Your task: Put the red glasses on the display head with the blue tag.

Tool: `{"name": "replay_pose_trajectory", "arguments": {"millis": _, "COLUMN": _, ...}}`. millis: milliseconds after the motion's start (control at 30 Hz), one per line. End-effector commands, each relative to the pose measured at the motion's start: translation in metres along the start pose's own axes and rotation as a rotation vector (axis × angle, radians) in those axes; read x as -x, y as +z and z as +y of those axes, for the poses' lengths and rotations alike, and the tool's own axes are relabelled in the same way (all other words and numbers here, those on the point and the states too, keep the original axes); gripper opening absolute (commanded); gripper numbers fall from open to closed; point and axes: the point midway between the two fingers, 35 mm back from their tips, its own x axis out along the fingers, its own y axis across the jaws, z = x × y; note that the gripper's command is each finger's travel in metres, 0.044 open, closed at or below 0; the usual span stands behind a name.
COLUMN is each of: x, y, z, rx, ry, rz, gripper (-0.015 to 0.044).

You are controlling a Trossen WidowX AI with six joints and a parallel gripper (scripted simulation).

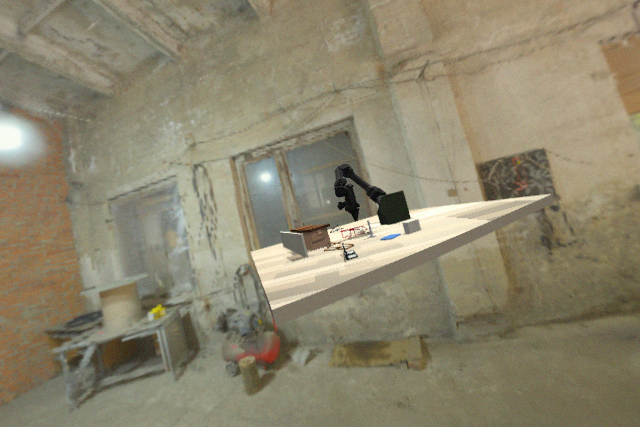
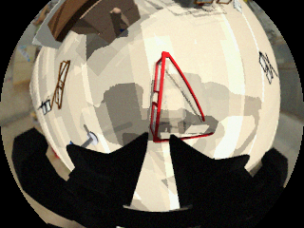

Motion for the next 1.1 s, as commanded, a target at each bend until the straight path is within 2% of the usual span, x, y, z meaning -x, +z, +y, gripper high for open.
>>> {"name": "replay_pose_trajectory", "arguments": {"millis": 0, "x": -0.001, "y": 0.001, "z": -0.001, "rx": 0.004, "ry": -0.003, "rz": -0.004, "gripper": 0.0120}}
{"name": "replay_pose_trajectory", "arguments": {"millis": 1067, "x": -0.051, "y": 0.002, "z": 0.005, "rx": 0.003, "ry": -0.004, "rz": -0.005, "gripper": 0.0120}}
